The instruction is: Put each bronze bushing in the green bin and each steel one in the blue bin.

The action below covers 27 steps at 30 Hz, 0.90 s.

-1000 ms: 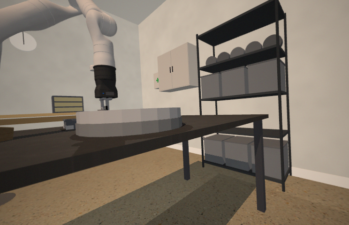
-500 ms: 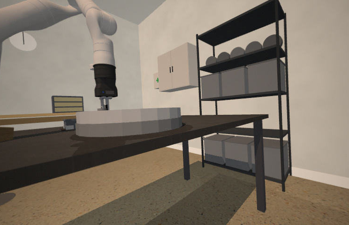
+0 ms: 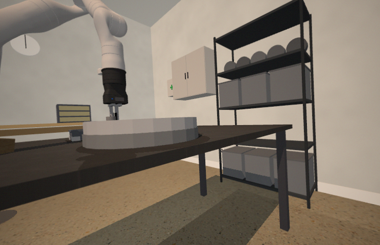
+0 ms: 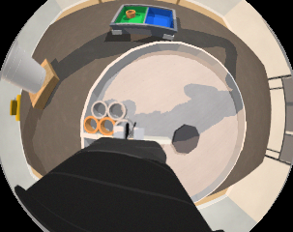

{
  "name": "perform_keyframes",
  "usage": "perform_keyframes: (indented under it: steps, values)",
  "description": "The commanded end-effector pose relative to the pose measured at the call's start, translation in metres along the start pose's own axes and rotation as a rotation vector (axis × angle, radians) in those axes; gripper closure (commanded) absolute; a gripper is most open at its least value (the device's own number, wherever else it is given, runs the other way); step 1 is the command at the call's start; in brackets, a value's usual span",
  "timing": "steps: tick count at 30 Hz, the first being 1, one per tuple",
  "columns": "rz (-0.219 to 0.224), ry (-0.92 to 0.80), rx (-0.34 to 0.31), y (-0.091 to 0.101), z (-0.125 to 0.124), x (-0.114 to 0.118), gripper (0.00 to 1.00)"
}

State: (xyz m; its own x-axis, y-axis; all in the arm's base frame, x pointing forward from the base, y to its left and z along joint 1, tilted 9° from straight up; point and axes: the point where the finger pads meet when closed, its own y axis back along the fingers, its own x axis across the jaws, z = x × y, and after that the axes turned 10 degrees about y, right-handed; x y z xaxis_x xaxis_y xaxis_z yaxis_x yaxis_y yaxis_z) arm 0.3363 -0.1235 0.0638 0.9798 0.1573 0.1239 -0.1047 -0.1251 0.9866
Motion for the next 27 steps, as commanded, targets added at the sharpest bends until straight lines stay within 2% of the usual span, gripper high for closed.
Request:
perform_keyframes:
  steps: [1, 27]
  values:
    - [0.002, 0.000, -0.001, 0.0007, 0.0003, 0.0004, 1.00]
    - [0.002, 0.000, -0.001, 0.0096, 0.0003, 0.0003, 1.00]
